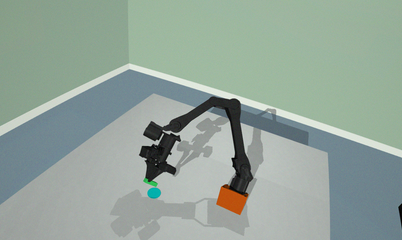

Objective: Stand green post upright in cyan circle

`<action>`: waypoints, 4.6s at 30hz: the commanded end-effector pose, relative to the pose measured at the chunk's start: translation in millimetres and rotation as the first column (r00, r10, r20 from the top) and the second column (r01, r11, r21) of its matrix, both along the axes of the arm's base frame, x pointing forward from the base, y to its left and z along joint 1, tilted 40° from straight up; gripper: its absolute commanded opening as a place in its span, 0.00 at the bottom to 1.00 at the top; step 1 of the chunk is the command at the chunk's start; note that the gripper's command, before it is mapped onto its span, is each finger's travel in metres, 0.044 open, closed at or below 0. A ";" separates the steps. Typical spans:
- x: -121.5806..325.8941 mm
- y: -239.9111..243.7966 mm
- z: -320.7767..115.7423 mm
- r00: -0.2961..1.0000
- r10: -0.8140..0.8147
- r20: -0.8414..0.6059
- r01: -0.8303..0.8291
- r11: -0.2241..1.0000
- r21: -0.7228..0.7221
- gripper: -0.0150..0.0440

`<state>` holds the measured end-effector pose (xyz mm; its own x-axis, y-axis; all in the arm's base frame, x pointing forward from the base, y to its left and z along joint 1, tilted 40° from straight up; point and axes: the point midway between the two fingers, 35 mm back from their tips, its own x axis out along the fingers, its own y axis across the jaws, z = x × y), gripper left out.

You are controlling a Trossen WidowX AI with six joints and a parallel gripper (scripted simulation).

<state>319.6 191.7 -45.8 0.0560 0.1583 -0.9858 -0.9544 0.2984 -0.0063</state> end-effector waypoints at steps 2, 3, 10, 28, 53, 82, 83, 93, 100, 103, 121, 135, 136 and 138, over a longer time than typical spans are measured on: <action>0.2 -1.1 1.0 1.000 0.007 0.010 -0.008 0.999 0.038 0.29; 0.3 -1.2 1.2 1.000 0.009 0.012 -0.009 0.999 0.046 0.29; 0.6 -2.1 2.9 0.999 0.018 0.032 -0.021 0.995 0.095 0.29; 0.5 -4.9 9.2 0.995 0.041 0.094 -0.061 0.975 0.215 0.29; -2.5 -10.2 22.1 0.976 0.070 0.206 -0.142 0.924 0.356 0.29; -11.6 -18.6 41.8 0.927 0.093 0.363 -0.269 0.841 0.470 0.29; -12.0 -18.9 42.6 0.925 0.094 0.369 -0.274 0.837 0.473 0.29; -15.1 -21.0 47.5 0.908 0.097 0.407 -0.306 0.817 0.489 0.29; -15.1 -21.0 47.5 0.908 0.097 0.407 -0.306 0.817 0.489 0.29; -15.1 -21.0 47.5 0.908 0.097 0.407 -0.306 0.817 0.489 0.29; -7.0 -60.5 0.4 0.909 0.102 0.404 -0.307 0.820 0.483 0.29; -5.2 -88.9 -36.1 0.912 0.098 0.399 -0.299 0.824 0.481 0.29; -5.0 -90.0 -37.7 0.912 0.098 0.399 -0.299 0.825 0.481 0.29; -4.9 -90.3 -38.3 0.912 0.098 0.399 -0.298 0.825 0.480 0.29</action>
